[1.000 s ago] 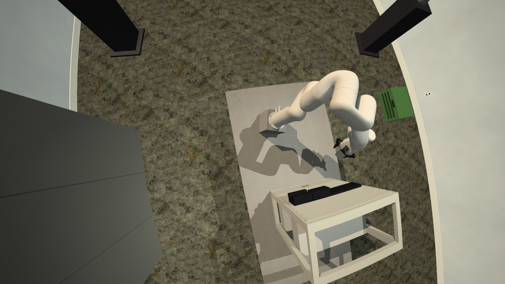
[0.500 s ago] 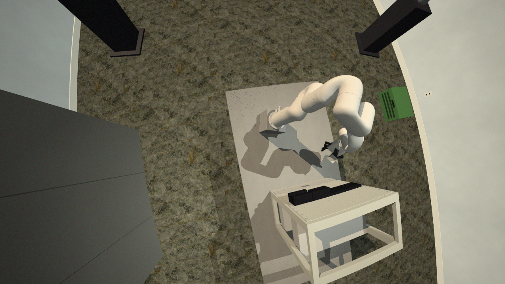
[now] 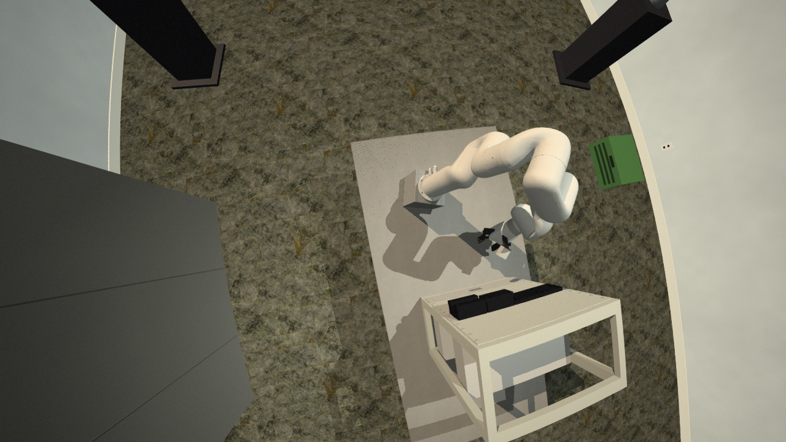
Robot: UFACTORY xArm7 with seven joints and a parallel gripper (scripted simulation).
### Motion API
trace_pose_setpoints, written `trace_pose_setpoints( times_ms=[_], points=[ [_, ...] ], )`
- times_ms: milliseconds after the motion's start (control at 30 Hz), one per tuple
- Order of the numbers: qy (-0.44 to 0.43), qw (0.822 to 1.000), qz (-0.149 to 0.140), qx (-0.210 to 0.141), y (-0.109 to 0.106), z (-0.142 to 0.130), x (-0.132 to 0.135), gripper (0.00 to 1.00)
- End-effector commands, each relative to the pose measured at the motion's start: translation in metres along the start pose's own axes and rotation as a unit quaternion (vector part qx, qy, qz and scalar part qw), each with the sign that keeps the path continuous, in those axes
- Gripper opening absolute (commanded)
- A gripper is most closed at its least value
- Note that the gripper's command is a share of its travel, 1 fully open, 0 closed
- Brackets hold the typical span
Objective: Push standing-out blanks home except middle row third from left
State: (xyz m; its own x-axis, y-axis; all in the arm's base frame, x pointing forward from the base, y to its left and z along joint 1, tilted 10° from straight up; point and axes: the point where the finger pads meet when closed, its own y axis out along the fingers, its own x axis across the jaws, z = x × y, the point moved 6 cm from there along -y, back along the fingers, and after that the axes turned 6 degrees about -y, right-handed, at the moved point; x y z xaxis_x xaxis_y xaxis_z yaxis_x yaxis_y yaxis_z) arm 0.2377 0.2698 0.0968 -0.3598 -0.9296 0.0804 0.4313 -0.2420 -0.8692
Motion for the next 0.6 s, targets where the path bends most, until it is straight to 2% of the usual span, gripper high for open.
trace_pose_setpoints(
  times_ms=[0,300,367,567],
  points=[
    [-0.065,0.997,-0.024,0.045,0.024,0.005,0.023,1.00],
    [-0.191,0.971,-0.072,0.122,0.053,0.027,0.065,1.00],
    [-0.191,0.971,-0.072,0.122,0.053,0.027,0.065,1.00],
    [-0.280,0.937,-0.107,0.179,0.062,0.052,0.094,1.00]
  ],
)
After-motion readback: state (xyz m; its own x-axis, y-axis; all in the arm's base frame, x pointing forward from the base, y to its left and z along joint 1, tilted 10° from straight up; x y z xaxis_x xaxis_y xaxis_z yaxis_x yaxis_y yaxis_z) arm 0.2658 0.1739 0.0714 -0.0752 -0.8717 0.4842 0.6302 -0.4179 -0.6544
